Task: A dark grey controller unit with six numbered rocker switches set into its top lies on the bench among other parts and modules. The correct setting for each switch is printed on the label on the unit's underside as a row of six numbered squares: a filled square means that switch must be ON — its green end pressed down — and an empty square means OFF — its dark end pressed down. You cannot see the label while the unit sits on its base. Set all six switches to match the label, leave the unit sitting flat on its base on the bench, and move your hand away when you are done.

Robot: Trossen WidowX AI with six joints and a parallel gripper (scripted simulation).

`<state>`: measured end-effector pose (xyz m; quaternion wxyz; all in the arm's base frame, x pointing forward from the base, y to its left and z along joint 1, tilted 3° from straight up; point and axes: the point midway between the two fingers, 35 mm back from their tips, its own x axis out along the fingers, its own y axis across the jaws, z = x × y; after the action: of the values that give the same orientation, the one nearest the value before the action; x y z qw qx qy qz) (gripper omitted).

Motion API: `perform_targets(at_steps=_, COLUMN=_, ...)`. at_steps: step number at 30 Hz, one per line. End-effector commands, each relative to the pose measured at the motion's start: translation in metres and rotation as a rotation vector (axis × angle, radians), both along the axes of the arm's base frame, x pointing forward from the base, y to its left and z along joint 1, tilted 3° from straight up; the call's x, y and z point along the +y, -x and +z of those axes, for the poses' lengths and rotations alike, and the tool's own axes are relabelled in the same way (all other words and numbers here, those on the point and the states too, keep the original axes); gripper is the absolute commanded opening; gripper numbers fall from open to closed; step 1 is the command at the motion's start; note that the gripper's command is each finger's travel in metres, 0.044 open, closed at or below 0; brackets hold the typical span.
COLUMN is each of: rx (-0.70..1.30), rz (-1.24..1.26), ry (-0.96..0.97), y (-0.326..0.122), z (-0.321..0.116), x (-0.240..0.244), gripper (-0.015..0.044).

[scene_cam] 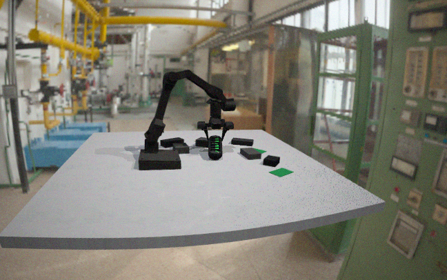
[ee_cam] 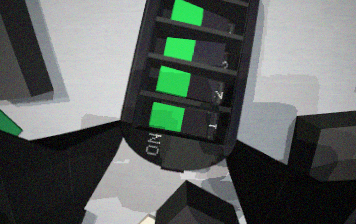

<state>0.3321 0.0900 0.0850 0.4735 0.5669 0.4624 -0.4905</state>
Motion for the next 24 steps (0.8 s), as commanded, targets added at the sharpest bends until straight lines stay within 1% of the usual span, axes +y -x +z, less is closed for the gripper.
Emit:
perform_targets(at_steps=1, rx=0.022, rz=-0.017, ry=0.022, y=0.001, z=-0.01, x=-0.005, gripper=0.0338)
perform_targets(at_steps=24, rx=0.022, rz=-0.017, ry=0.022, y=-0.001, z=-0.026, x=0.003, gripper=0.0338)
